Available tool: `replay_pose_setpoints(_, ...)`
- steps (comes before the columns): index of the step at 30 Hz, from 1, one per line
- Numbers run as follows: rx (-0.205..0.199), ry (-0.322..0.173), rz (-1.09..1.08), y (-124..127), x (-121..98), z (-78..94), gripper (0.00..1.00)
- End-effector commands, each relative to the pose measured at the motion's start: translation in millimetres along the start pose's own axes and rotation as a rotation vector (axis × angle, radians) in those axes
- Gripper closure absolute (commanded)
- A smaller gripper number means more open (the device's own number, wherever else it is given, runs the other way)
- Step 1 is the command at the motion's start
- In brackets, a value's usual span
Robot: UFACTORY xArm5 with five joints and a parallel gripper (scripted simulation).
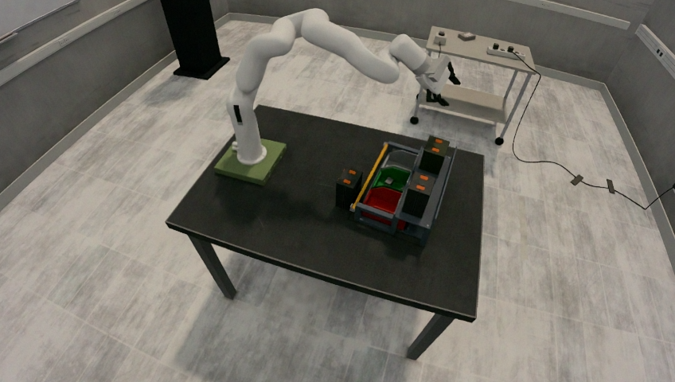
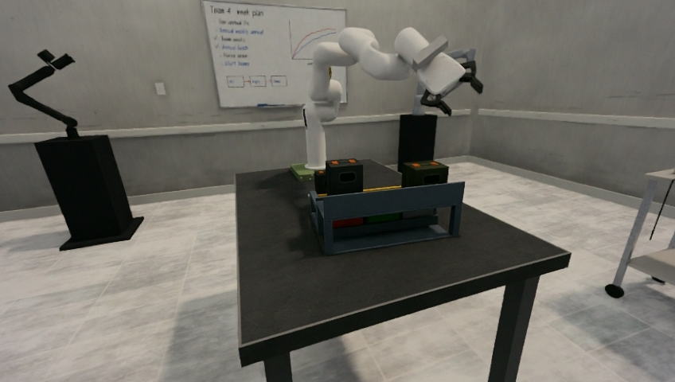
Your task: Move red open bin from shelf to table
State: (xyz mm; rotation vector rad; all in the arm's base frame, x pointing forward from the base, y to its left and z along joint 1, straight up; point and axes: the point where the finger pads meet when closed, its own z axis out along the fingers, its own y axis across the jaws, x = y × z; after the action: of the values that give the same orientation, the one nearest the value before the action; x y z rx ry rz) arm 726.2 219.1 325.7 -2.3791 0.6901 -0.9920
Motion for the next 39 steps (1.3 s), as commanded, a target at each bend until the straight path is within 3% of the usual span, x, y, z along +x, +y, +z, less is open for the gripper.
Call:
replay_pose_setpoints(1,-0.006,0.021,0.0,0,-7,-11.7,0.0)
replay_pose_setpoints(39,-0.007,0.021,0.0,16,-70,-77.9,0.0)
